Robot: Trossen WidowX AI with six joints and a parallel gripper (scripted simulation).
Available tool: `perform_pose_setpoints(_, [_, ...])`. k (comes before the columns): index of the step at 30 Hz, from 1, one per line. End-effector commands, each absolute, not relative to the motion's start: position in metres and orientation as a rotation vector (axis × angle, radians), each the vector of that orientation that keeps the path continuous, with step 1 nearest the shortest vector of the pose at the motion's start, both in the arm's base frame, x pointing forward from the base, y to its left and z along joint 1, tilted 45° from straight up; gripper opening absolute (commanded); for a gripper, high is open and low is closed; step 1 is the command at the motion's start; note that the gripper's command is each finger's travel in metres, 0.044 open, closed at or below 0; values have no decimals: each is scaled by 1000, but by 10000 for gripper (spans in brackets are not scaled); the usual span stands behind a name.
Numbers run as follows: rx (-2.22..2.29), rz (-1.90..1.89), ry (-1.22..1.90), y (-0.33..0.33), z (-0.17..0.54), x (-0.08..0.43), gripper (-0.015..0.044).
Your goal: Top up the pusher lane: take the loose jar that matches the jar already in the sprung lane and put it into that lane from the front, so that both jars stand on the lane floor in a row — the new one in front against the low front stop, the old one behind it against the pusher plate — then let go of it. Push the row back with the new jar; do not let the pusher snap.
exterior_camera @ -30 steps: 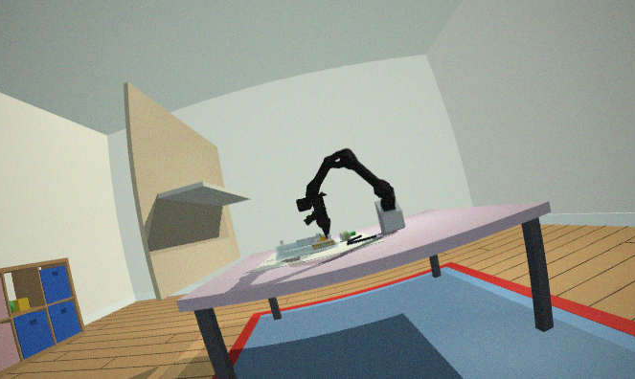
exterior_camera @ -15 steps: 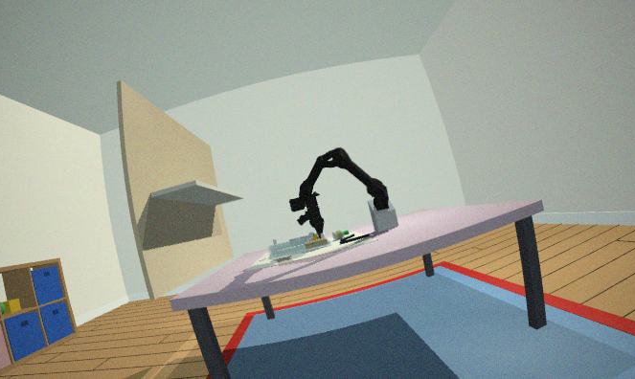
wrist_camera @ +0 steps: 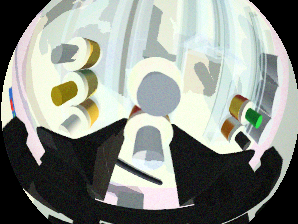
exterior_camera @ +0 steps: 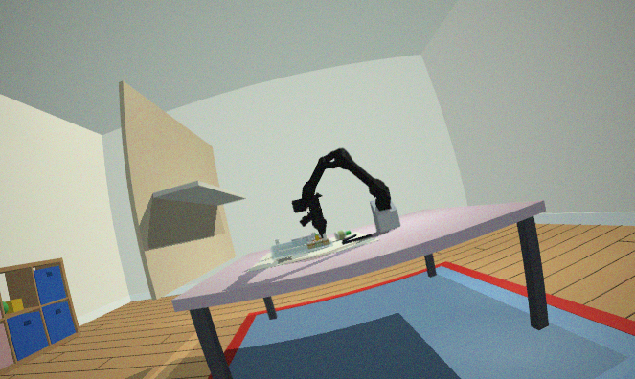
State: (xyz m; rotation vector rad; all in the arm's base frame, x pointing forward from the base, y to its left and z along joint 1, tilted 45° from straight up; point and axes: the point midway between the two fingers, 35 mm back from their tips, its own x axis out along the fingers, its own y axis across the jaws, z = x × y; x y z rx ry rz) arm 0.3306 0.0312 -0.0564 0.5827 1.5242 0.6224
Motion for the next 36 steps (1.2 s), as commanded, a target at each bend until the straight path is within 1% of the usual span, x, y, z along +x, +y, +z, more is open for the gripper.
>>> perform_pose_setpoints(1, [583,627,1505,32,-56,334,0])
perform_pose_setpoints(36, [583,627,1506,34,-58,329,0])
